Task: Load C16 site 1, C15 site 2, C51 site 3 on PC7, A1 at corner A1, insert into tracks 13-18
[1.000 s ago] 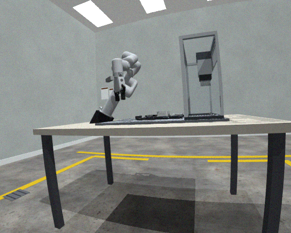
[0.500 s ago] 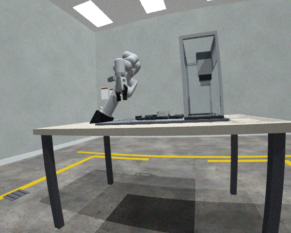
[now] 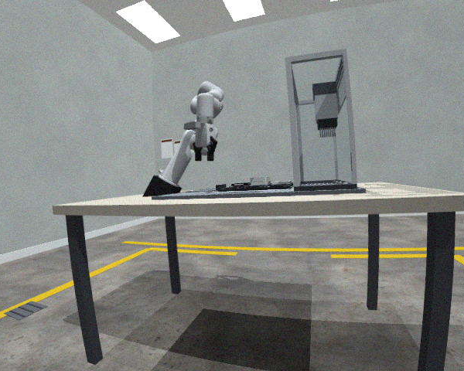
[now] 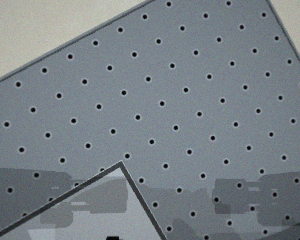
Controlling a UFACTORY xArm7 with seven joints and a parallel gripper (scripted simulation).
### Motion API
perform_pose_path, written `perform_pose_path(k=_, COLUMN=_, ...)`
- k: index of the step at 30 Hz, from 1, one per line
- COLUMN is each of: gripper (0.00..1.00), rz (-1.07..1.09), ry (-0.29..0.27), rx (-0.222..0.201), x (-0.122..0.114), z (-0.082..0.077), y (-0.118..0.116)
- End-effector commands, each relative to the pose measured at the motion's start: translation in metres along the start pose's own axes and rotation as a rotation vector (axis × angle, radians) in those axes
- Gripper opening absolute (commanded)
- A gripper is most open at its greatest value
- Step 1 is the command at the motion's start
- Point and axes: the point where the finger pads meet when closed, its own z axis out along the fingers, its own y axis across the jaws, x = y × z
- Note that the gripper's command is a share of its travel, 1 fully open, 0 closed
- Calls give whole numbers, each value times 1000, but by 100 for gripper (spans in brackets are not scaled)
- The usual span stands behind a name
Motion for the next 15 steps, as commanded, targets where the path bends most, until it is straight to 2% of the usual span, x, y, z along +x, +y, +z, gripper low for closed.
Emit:
perform_pose_path(k=1, gripper=100, rz=-23, ry=14, rx=-12, x=-13, z=0, y=-9)
perform_pose_path(k=3, gripper=100, rz=-60, ry=33, rx=-29, x=-22, z=0, y=-14)
perform_pose_path(k=15, gripper=100, rz=-128, ry=63, rx=-46, x=-55, z=2, y=-28)
